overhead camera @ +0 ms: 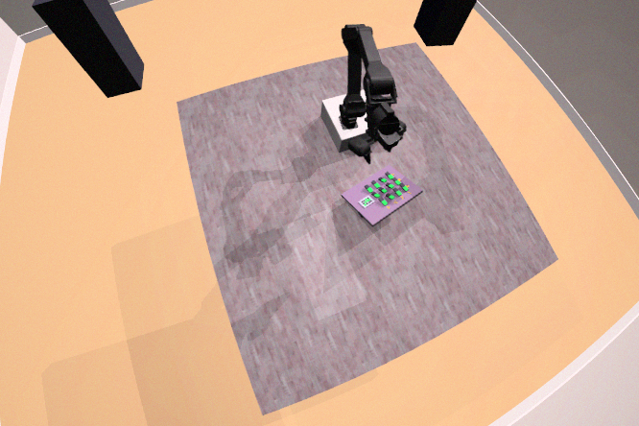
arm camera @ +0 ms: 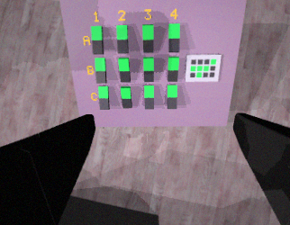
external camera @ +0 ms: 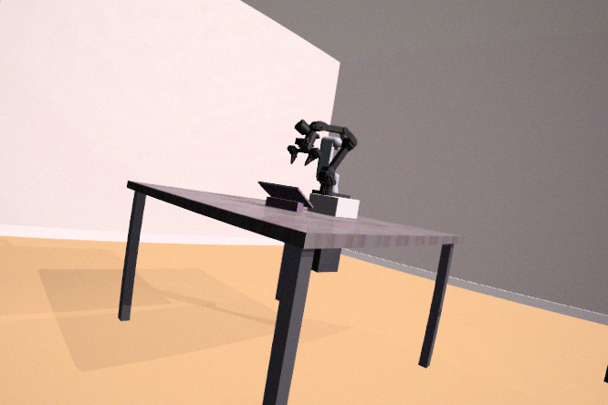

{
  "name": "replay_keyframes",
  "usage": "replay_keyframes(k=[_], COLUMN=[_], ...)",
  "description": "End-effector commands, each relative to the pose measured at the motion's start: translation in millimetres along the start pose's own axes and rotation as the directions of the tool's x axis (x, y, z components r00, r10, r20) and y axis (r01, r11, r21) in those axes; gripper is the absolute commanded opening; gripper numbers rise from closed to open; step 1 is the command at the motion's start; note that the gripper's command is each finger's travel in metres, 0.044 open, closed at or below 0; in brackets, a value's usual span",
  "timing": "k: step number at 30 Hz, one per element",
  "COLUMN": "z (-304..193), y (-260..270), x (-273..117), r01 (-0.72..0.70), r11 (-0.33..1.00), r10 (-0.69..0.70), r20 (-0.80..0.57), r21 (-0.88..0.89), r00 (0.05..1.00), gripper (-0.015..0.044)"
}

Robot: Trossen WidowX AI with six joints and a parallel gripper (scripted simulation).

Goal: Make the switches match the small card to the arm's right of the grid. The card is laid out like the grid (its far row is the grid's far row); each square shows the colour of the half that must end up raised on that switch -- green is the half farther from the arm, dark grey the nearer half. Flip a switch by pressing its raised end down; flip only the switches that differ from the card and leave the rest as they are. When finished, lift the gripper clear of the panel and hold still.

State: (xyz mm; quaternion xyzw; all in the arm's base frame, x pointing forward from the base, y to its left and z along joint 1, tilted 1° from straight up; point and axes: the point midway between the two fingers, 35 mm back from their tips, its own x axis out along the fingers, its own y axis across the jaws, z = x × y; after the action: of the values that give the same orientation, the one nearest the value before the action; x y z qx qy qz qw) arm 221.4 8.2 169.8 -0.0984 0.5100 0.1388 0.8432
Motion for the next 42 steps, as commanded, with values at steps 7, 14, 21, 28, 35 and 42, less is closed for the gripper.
replay_keyframes(k=[7,14,21,28,35,42], z=[40,47,48,48,49,49], y=[6,12,12,13,13,13], x=[75,98,131,141,151,155], r01=[-0.01,-0.014,-0.014,-0.014,-0.014,-0.014], r11=[1.0,1.0,1.0,1.0,1.0,1.0], r10=[0.01,0.013,0.014,0.014,0.014,0.014], r20=[0.006,0.007,-0.016,-0.015,-0.015,-0.015], r21=[0.005,0.006,0.006,0.006,0.006,0.007], r00=[1.0,1.0,1.0,1.0,1.0,1.0], gripper=[0.0216,0.0032,0.0,0.0,0.0,0.0])
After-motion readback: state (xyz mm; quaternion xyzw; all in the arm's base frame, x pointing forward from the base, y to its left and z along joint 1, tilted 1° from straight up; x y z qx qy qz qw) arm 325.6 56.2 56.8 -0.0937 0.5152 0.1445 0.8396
